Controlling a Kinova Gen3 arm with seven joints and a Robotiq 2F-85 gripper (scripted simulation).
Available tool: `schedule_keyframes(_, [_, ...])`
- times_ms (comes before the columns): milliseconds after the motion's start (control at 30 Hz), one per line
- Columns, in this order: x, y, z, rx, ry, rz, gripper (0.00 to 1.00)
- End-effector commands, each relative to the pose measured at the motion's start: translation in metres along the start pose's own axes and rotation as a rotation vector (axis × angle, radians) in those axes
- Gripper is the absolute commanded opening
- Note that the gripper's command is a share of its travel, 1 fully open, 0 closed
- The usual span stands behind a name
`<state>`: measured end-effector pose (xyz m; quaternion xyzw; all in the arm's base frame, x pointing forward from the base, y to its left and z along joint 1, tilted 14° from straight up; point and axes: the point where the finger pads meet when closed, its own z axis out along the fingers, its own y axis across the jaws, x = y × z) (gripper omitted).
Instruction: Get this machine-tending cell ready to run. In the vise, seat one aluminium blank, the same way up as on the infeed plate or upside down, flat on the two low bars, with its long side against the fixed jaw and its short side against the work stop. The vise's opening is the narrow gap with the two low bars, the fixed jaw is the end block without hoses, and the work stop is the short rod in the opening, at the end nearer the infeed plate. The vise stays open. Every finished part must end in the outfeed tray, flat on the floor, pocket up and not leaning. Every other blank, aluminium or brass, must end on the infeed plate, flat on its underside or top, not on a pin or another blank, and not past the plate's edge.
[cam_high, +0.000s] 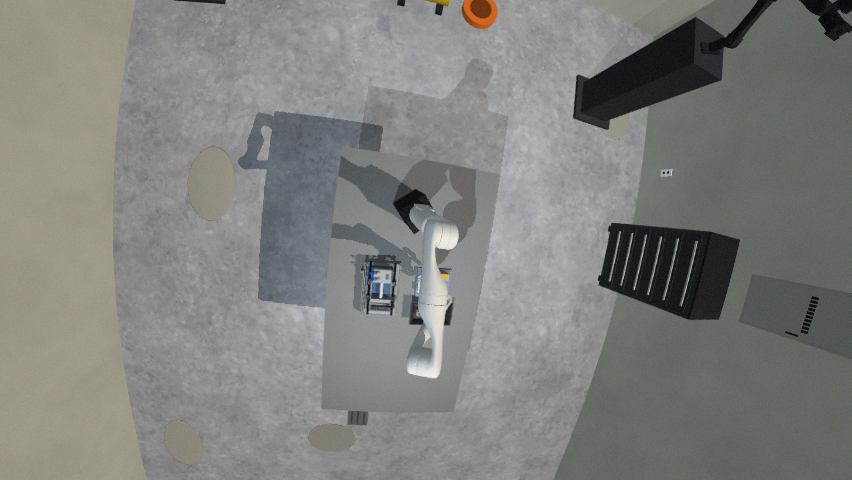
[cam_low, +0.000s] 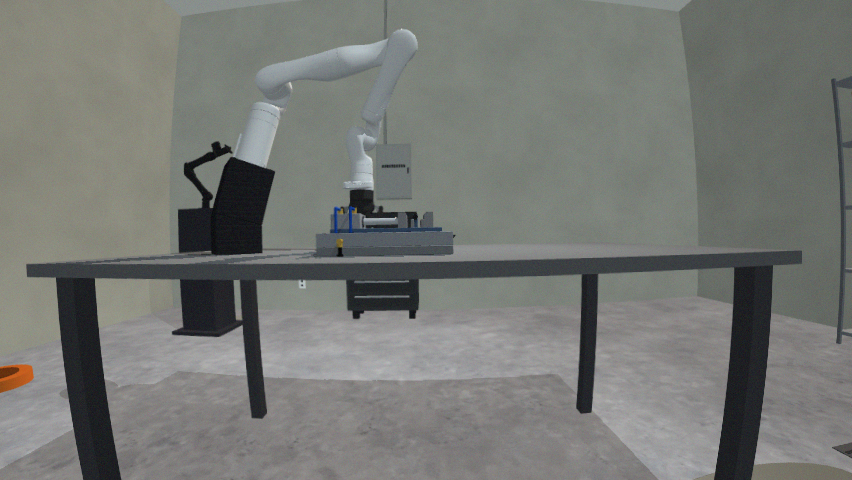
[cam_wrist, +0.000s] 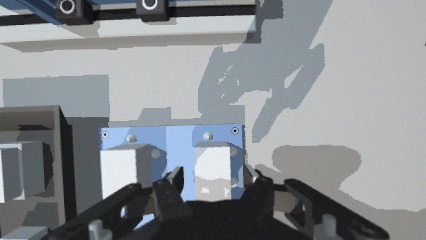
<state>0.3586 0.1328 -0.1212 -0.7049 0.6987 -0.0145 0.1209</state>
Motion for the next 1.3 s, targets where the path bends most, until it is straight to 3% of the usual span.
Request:
schedule_keyframes(0, [0.0, -0.0004, -0.0004, 0.001, 0.0, 0.0, 0.67])
schedule_keyframes(700, [0.0, -0.0004, -0.0004, 0.001, 0.0, 0.0, 0.67])
schedule_keyframes(733, [0.0, -0.0004, -0.0004, 0.001, 0.0, 0.0, 0.0])
schedule_keyframes(1267, [0.0, -0.0004, -0.0004, 0.001, 0.0, 0.0, 0.0])
